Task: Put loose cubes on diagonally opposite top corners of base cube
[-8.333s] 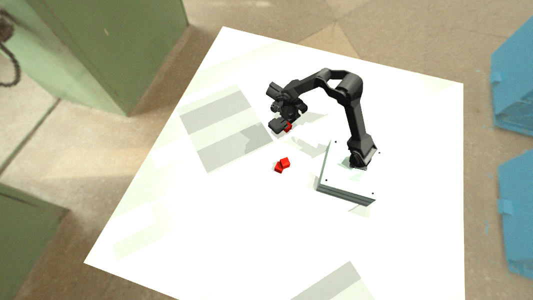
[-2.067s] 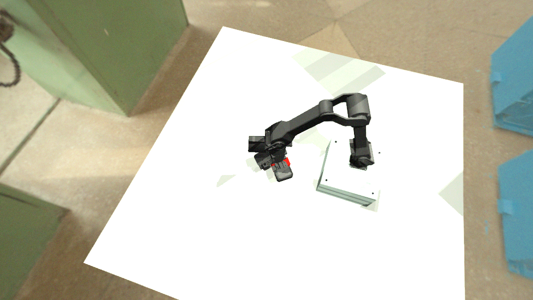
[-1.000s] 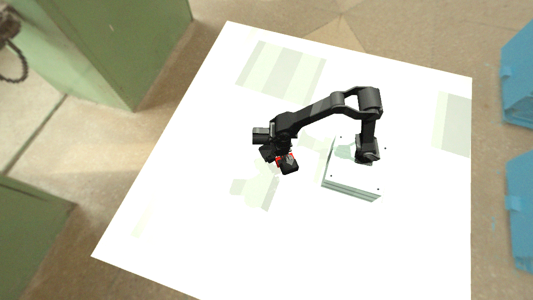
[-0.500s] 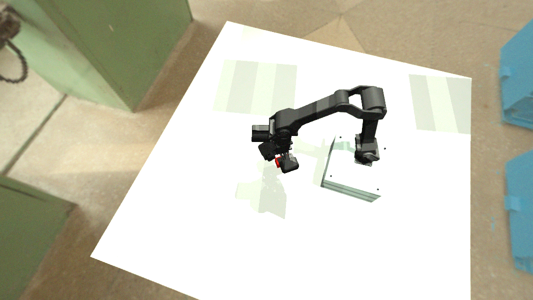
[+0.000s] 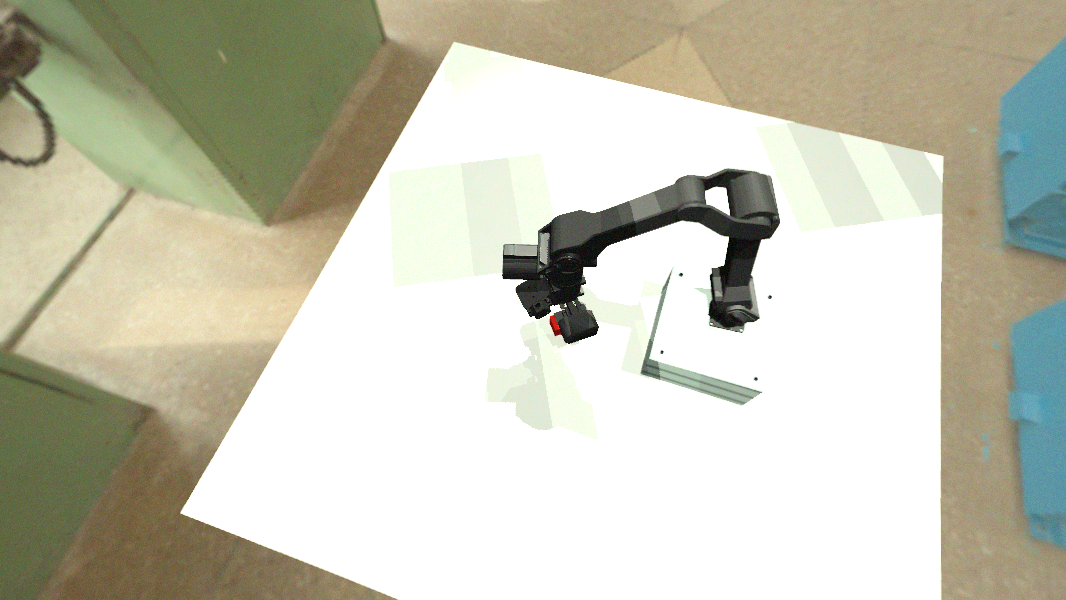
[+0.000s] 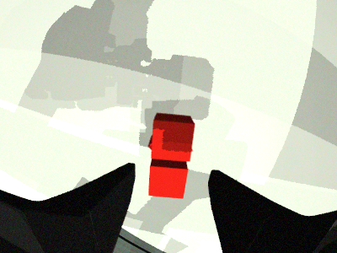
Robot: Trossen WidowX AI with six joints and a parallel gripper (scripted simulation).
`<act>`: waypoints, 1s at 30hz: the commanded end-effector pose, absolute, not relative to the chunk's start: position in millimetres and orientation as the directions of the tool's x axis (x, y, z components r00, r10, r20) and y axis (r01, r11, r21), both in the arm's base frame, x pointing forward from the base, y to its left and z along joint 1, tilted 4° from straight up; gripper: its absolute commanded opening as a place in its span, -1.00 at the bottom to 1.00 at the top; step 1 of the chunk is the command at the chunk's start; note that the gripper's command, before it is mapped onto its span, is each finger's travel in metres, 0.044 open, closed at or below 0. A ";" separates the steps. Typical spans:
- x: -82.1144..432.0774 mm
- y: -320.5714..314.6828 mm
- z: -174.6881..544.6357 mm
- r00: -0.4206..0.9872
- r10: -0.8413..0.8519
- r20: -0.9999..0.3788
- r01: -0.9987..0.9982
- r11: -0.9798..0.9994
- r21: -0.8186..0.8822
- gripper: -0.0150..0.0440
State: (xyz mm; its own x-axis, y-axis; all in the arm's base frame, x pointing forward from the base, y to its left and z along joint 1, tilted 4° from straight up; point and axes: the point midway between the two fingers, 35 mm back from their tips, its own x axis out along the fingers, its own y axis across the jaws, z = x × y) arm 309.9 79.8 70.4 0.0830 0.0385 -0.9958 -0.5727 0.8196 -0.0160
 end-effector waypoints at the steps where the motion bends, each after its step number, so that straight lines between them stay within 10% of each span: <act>1: 310.3 79.9 73.9 0.088 0.040 -0.995 -0.574 0.819 -0.018 0.29; 8: 309.1 79.5 80.6 0.083 0.039 -0.996 -0.573 0.820 -0.016 0.86; 30: 250.1 186.9 80.9 0.070 0.049 -0.996 -0.573 0.820 0.000 0.86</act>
State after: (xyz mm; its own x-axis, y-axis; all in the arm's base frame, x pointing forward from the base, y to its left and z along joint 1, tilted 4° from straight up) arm 250.2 188.7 80.1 0.0658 0.0533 -0.9964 -0.5832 0.8123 0.0050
